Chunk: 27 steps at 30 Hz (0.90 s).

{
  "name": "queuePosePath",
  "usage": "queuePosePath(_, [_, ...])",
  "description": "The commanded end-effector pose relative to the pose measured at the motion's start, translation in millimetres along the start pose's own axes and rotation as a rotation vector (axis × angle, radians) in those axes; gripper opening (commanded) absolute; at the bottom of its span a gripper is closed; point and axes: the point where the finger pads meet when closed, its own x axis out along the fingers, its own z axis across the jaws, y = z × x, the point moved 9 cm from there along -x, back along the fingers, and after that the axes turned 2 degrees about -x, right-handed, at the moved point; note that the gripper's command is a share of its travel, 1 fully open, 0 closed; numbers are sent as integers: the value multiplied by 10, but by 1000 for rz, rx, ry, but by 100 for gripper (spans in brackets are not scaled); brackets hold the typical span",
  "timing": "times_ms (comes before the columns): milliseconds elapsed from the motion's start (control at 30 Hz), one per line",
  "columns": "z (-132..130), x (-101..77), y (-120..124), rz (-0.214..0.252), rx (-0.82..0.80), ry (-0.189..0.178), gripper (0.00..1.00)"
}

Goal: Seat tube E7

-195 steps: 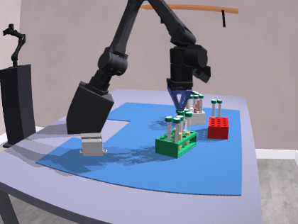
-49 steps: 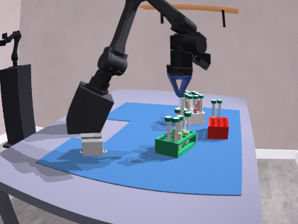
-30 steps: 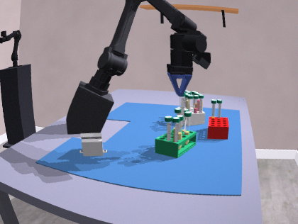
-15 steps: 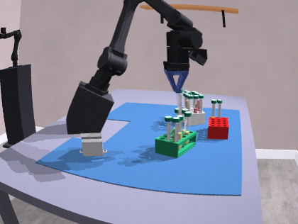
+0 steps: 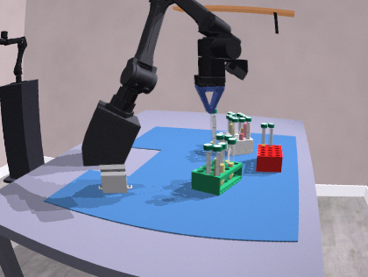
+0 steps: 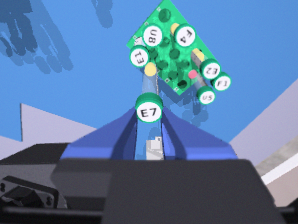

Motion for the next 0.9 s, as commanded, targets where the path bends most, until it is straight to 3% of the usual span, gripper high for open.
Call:
queuePosePath(0, [62, -52, 44, -4, -4, 3, 0])
queuePosePath(567, [232, -54, 225, -3, 1, 4, 0])
queuePosePath(733, [330, -35, 17, -1, -1, -4, 0])
queuePosePath(867, [281, -186, -248, -26, -22, 36, 0])
